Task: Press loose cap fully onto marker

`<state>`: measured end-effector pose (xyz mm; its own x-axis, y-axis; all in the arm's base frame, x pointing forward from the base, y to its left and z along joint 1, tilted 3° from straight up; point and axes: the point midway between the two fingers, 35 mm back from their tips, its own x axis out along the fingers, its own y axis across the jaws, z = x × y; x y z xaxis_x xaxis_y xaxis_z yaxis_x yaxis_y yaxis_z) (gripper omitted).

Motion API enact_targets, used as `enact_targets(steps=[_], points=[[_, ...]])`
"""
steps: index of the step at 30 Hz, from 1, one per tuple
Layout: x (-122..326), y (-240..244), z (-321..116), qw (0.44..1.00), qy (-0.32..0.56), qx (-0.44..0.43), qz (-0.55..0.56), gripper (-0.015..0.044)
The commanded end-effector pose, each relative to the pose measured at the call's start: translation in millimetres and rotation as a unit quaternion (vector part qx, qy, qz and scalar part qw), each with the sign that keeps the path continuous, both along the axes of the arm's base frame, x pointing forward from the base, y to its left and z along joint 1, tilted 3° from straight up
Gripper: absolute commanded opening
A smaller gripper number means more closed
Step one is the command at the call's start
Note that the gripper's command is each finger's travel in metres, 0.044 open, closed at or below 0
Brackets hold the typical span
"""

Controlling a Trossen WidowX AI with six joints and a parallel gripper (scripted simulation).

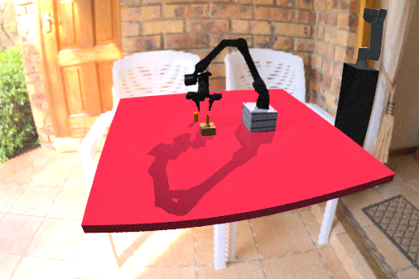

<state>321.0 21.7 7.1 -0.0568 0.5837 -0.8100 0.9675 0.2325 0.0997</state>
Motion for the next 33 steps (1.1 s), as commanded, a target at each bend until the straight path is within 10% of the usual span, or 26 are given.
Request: enact_targets(steps=[1,9,33], points=[[34,-53,11,0.875,-0.183,-0.165,0.416,0.0247],[52,-81,28,0.720,-0.209,-0.212,0.627,0.0247],[48,-83,-15,0.720,-0.209,-0.212,0.627,0.0247]])
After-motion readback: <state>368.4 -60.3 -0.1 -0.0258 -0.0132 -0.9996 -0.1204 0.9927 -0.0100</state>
